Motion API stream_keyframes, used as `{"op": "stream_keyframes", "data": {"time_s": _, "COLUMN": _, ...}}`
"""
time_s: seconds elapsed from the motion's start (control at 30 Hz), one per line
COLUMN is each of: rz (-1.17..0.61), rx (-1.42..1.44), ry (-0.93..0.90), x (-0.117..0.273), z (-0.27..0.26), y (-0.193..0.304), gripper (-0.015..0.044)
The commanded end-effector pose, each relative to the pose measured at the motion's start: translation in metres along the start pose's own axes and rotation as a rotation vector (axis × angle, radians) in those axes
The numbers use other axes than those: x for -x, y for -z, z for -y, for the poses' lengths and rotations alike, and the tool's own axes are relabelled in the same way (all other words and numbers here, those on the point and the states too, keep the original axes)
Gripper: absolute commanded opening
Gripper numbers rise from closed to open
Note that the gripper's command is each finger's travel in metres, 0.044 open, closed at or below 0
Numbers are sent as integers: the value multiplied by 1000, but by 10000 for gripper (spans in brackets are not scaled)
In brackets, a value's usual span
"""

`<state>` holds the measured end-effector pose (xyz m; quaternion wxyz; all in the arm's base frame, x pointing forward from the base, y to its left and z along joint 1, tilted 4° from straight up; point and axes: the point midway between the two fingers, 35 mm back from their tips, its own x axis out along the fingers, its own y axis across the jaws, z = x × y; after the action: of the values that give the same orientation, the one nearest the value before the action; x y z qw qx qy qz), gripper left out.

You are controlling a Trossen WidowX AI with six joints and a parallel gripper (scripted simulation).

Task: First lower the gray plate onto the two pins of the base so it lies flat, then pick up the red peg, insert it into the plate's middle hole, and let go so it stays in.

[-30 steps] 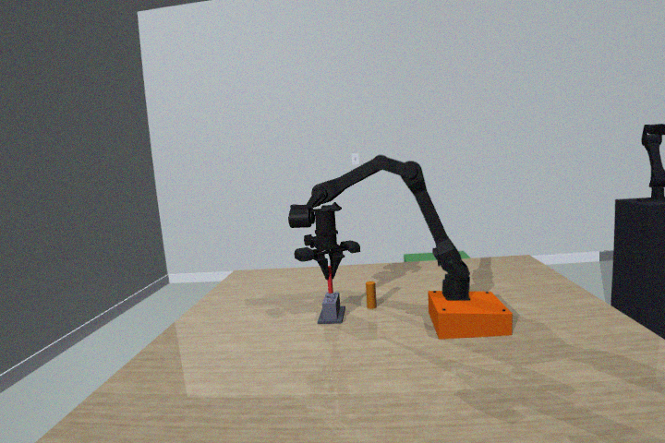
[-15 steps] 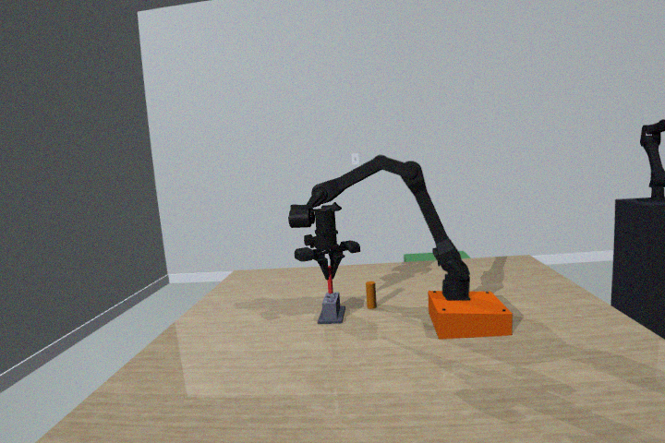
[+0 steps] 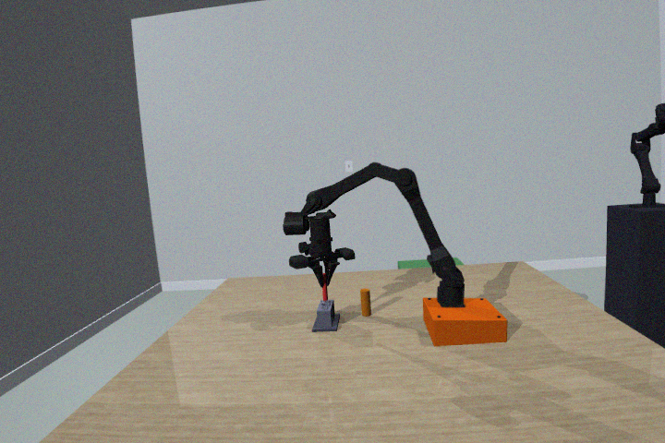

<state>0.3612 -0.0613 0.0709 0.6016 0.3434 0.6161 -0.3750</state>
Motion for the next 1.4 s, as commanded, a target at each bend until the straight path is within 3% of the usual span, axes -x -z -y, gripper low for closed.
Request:
{"op": "stream_keyframes", "data": {"time_s": 0.0, "rz": 1, "rx": 4, "ry": -1, "x": 0, "z": -1, "y": 0, "gripper": 0}}
{"op": "stream_keyframes", "data": {"time_s": 1.37, "rz": 1, "rx": 4, "ry": -2, "x": -16, "z": -1, "y": 0, "gripper": 0}}
